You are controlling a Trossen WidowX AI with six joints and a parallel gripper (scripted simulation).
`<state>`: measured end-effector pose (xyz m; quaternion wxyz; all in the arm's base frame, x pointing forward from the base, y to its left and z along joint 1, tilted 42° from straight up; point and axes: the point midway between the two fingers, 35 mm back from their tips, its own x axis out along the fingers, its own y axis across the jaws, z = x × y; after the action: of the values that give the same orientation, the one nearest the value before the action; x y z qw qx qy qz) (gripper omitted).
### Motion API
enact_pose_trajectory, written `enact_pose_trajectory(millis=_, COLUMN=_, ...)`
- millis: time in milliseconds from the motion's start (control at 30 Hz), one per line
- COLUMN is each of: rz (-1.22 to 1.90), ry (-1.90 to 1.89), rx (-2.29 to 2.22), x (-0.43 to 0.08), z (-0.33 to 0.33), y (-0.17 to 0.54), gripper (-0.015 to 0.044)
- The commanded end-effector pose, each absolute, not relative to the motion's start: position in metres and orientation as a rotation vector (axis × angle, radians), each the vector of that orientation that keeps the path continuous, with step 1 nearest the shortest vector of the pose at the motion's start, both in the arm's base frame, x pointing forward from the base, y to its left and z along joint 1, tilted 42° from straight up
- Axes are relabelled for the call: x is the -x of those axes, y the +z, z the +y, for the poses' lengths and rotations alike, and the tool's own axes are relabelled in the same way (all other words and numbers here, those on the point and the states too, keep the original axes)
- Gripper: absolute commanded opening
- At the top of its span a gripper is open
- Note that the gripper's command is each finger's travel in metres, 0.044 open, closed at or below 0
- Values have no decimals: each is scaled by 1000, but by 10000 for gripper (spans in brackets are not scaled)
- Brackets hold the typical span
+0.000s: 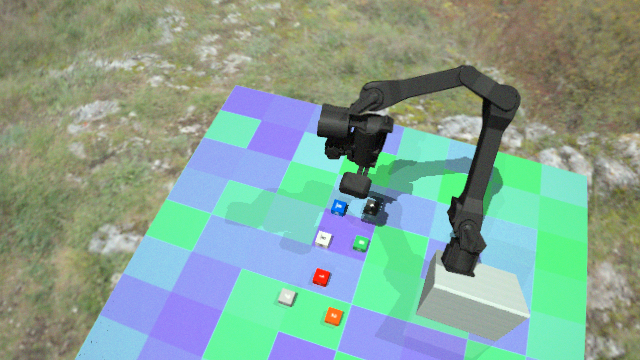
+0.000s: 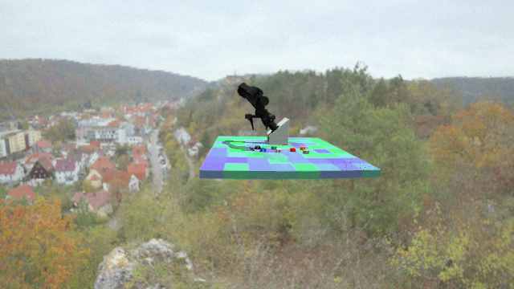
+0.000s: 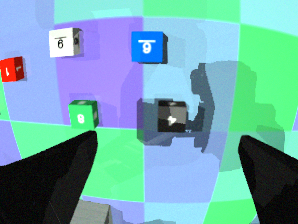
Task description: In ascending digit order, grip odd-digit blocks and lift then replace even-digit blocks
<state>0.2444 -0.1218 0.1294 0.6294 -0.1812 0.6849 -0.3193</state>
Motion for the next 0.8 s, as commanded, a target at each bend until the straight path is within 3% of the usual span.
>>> enact_pose_trajectory(millis=0, rz=1571, ry=-733, rx=417, x=-276, z=-118, y=118, gripper=400)
enact_pose_trajectory(millis=767, rz=1571, ry=-729, rx=415, x=-279, z=-108, y=108, gripper=400)
